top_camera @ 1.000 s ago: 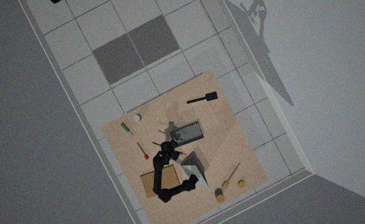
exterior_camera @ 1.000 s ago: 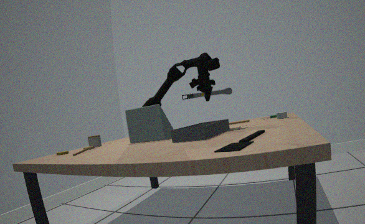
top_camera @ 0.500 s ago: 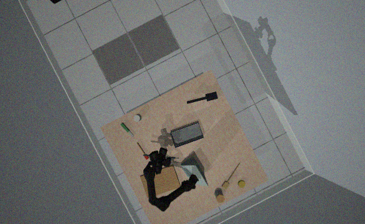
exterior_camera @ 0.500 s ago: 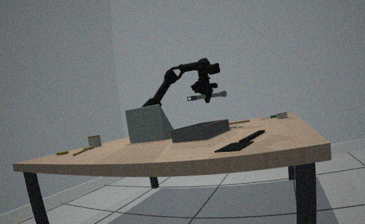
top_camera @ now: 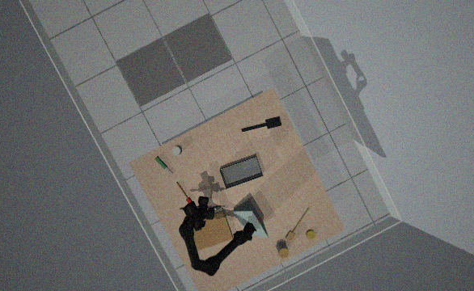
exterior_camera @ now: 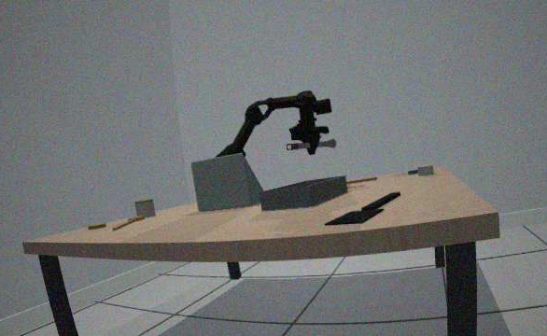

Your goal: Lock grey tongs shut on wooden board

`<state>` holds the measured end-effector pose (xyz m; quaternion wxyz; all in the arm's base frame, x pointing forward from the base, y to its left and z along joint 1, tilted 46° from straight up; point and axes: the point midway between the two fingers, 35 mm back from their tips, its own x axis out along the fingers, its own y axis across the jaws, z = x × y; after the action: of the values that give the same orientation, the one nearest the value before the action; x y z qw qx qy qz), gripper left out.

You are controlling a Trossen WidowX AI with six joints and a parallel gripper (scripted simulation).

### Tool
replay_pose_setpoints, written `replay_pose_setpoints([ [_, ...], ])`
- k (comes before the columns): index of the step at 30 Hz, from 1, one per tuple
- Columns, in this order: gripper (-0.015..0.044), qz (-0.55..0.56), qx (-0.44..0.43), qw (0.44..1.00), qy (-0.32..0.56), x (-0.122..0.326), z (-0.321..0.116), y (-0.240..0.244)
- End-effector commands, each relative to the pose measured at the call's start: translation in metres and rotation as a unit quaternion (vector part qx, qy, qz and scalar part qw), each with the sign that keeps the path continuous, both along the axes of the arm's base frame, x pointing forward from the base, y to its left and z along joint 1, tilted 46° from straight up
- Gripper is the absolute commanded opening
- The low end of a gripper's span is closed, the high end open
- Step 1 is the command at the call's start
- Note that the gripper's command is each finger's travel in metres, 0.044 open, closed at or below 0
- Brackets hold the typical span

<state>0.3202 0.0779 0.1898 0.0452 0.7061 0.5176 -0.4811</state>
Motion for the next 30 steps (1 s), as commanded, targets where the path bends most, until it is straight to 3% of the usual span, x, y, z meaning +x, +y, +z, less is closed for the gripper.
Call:
replay_pose_setpoints([
  [1, -0.0150, 0.024, -0.013, 0.999, -0.026, -0.017, 0.017, 0.019],
  [30, -0.0150, 0.185, -0.015, 0.964, -0.190, -0.160, 0.097, 0.103],
])
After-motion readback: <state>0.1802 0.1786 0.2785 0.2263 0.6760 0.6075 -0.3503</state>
